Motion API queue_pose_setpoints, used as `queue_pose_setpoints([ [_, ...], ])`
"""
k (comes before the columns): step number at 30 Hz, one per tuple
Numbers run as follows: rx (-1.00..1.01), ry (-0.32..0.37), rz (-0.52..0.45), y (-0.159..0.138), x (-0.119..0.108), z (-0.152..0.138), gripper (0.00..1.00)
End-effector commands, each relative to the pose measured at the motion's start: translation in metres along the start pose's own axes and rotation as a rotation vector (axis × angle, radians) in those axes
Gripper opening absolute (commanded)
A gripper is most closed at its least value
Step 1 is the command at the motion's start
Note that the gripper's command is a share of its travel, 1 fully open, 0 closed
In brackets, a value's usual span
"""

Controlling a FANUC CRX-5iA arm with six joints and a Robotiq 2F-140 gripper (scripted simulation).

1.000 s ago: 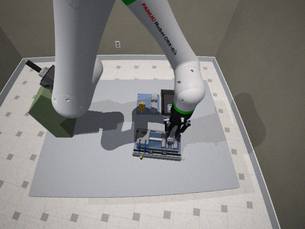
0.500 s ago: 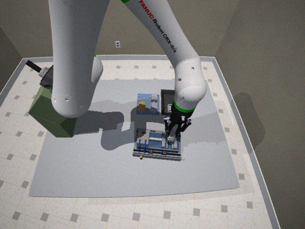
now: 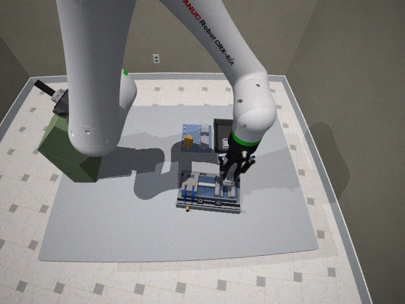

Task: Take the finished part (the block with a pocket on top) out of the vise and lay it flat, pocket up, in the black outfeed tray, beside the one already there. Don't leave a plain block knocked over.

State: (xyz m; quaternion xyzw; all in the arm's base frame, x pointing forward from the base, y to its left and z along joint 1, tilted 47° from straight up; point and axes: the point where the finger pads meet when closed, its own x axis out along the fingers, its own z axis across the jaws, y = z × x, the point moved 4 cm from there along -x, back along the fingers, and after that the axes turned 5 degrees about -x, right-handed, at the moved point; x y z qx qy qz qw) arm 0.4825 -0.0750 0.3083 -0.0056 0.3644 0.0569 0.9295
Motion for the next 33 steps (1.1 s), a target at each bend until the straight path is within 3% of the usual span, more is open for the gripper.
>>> queue_pose_setpoints([
  [1, 0.0, -0.002, -0.001, -0.0002, -0.0027, 0.0007, 0.1],
  [33, -0.07, 0.01, 0.004, 0.0063, -0.0075, 0.0012, 0.1],
])
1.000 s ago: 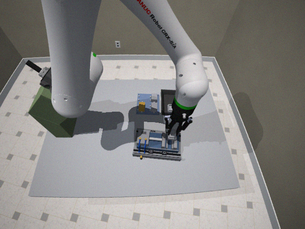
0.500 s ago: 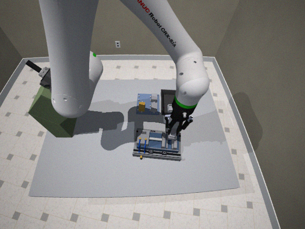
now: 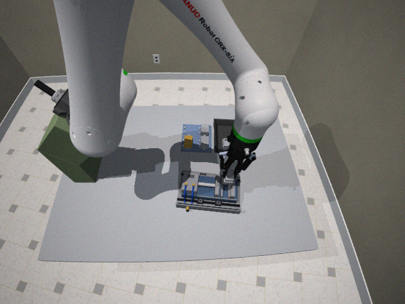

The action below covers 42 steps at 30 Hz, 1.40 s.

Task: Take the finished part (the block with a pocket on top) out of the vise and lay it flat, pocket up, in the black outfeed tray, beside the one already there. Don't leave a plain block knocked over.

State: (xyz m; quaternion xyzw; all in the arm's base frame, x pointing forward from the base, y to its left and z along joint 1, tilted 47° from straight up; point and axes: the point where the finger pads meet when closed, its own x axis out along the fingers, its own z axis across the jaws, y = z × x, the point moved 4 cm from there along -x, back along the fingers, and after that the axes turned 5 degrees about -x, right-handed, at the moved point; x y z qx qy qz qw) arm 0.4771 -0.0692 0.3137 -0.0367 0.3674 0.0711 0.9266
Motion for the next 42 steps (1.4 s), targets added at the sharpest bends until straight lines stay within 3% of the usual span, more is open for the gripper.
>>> queue_pose_setpoints([
  [1, -0.026, 0.003, 0.001, 0.002, 0.0, 0.001, 0.1],
  [15, -0.635, 0.078, 0.045, 0.06, 0.021, 0.011, 0.1],
  [17, -0.635, 0.078, 0.045, 0.06, 0.021, 0.011, 0.1],
  [19, -0.788, 0.091, 0.056, 0.075, 0.024, 0.013, 0.1],
  [32, -1.357, 0.114, 0.095, 0.134, 0.033, 0.025, 0.1],
  [34, -1.357, 0.114, 0.095, 0.134, 0.033, 0.025, 0.1],
  [42, -1.762, 0.111, 0.113, 0.181, 0.035, 0.033, 0.1],
])
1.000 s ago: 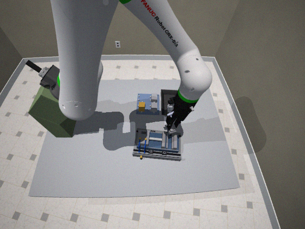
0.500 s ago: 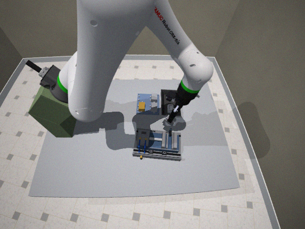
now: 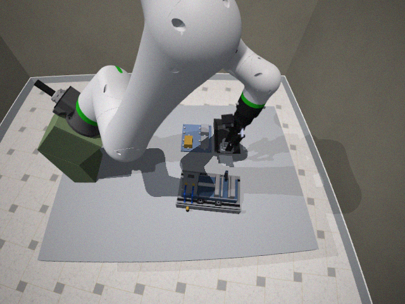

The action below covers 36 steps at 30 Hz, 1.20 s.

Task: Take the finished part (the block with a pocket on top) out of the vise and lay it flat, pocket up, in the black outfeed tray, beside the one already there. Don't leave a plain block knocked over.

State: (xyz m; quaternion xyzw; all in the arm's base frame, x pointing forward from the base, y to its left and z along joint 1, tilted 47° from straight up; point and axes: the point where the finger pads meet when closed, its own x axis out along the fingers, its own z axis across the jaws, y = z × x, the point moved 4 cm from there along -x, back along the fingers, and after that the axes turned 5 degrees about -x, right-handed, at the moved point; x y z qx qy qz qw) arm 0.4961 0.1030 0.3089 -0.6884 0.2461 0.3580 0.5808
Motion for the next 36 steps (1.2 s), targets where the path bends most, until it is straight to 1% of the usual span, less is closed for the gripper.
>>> queue_pose_setpoints([
  [1, -0.167, 0.004, 0.0, -0.006, -0.001, 0.019, 0.1],
  [7, -0.441, 0.016, -0.009, -0.013, -0.004, 0.052, 0.1],
  [9, -0.441, 0.016, -0.009, -0.013, -0.004, 0.052, 0.1],
  [11, -0.594, 0.024, -0.017, -0.017, -0.007, 0.071, 0.1],
  [13, -0.66, 0.028, -0.021, -0.019, -0.009, 0.08, 0.1],
  [24, -1.162, 0.069, -0.065, -0.029, -0.025, 0.149, 0.1],
  [26, -1.162, 0.069, -0.065, -0.029, -0.025, 0.149, 0.1],
  [31, -1.377, 0.096, -0.092, -0.031, -0.036, 0.181, 0.1],
  [36, -1.484, 0.112, -0.106, -0.032, -0.042, 0.197, 0.1],
])
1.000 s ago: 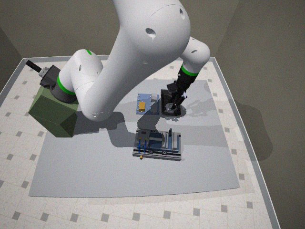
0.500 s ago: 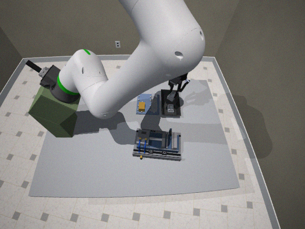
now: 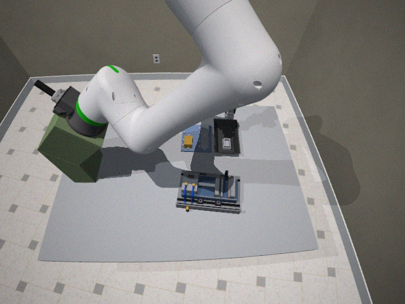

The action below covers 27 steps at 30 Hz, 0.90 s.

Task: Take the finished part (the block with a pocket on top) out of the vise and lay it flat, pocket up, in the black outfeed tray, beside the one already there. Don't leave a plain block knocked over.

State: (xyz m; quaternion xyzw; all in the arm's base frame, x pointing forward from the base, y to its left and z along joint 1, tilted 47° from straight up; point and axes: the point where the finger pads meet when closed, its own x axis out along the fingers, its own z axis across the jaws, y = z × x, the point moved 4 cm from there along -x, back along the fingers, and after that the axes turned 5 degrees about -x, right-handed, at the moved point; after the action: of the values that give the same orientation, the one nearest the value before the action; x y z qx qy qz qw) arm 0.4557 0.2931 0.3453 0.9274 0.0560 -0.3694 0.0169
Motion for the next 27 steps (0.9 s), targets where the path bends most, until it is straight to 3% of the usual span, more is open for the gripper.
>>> queue_pose_setpoints([
  [1, -0.048, 0.007, -0.004, -0.0073, -0.0033, -0.0006, 0.1],
  [27, -0.065, 0.011, -0.006, -0.0099, -0.0037, -0.0005, 0.1],
])
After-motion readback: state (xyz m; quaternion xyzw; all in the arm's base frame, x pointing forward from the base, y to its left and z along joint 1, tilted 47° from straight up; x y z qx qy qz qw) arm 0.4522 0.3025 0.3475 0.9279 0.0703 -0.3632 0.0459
